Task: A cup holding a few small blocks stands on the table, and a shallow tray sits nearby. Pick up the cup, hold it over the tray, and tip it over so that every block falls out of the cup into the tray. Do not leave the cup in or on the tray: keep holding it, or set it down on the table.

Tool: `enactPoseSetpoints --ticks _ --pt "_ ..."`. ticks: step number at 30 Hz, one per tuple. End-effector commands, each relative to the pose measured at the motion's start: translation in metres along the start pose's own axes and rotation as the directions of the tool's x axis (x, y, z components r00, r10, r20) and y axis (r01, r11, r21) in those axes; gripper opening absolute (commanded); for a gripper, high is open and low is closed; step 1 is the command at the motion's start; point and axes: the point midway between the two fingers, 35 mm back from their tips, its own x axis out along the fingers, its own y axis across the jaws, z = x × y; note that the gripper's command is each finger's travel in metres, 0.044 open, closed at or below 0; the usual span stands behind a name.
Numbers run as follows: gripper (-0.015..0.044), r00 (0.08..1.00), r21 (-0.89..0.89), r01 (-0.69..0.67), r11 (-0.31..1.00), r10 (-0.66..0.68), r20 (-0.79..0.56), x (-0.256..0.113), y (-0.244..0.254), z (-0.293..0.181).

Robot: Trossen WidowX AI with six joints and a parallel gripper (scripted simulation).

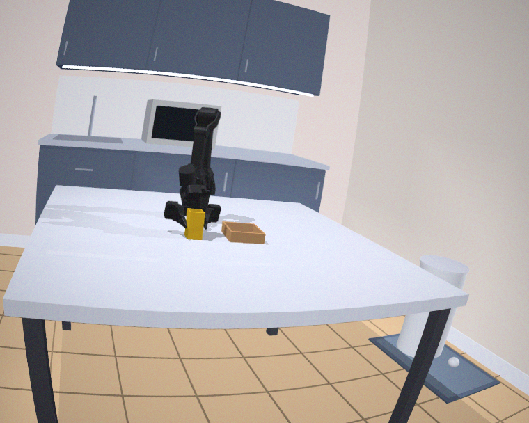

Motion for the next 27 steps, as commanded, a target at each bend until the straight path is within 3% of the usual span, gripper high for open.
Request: enactPoseSetpoints --ticks 1,13,20,27 --pt "0.0262 1.0 0.004 0.003 1.0 -0.003 0.002 0.0 -0.001 0.001" --pt "0.0182 1.0 0.004 0.003 1.0 -0.003 0.002 0.0 -0.001 0.001" --pt "0.0 1.0 0.004 0.003 1.0 -0.003 0.002 -0.003 -0.001 0.008" --pt "0.0 1.0 0.004 0.003 1.0 -0.003 0.002 -0.008 0.0 0.018"
